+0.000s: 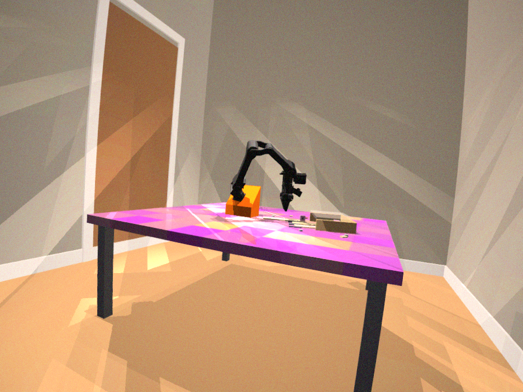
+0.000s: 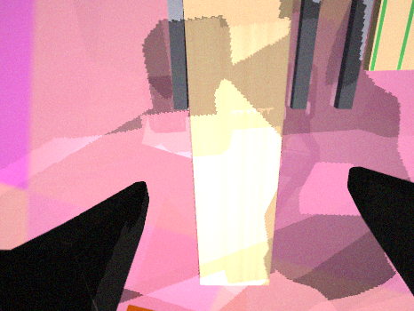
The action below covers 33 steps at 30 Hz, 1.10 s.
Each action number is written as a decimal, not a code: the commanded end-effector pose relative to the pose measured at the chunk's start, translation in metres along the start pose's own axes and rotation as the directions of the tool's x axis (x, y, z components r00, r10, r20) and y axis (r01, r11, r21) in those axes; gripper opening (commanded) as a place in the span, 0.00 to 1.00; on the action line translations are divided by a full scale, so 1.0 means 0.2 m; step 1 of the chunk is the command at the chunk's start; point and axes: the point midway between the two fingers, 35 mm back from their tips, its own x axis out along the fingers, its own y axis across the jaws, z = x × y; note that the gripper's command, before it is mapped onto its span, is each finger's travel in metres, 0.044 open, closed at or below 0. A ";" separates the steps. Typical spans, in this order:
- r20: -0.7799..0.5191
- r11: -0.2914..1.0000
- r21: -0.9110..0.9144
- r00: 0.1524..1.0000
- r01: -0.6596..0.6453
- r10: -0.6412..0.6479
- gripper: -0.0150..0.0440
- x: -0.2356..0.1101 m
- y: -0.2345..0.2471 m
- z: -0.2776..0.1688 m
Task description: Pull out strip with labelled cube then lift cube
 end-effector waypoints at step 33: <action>0.002 1.000 -0.004 1.000 0.003 -0.003 0.73 -0.02 -0.03 0.52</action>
